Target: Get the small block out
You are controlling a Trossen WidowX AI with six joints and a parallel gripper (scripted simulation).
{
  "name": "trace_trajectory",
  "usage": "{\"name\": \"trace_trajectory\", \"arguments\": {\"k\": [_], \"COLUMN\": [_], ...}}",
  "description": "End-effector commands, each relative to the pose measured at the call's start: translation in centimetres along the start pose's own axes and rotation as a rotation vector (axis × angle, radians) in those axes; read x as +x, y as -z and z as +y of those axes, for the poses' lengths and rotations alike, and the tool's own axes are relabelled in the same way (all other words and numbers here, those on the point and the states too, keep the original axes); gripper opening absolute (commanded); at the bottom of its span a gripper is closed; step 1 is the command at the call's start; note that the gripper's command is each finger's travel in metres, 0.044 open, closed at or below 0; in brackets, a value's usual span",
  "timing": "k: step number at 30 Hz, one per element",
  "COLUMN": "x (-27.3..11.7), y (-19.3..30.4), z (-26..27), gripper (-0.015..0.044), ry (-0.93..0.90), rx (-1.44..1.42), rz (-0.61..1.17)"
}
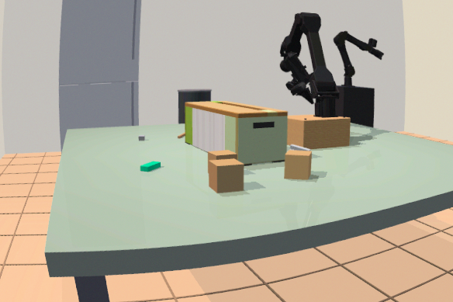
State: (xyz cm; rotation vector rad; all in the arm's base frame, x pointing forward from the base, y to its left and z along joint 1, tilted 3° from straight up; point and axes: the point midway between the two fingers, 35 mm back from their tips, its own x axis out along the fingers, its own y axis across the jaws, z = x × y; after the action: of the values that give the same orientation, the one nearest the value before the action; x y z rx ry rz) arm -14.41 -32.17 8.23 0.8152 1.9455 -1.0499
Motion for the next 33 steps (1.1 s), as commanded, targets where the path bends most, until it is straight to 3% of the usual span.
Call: {"name": "trace_trajectory", "arguments": {"k": [1, 9, 17, 25, 33], "x": [-0.2, -7.2, -13.2, -17.4, -19.5], "y": [-0.2, -5.1, -6.7, -4.3, 1.9], "z": [0.2, 8.3, 18.9, 29.7, 39.6], "gripper": [0.04, 0.04, 0.04, 0.04, 0.04], "ry": [0.003, 0.125, 0.241, 0.364, 0.507], "rx": [-0.009, -0.372, -0.767, -1.162, -1.575], "rz": [-0.004, -0.151, -0.279, -0.389, -0.477]}}
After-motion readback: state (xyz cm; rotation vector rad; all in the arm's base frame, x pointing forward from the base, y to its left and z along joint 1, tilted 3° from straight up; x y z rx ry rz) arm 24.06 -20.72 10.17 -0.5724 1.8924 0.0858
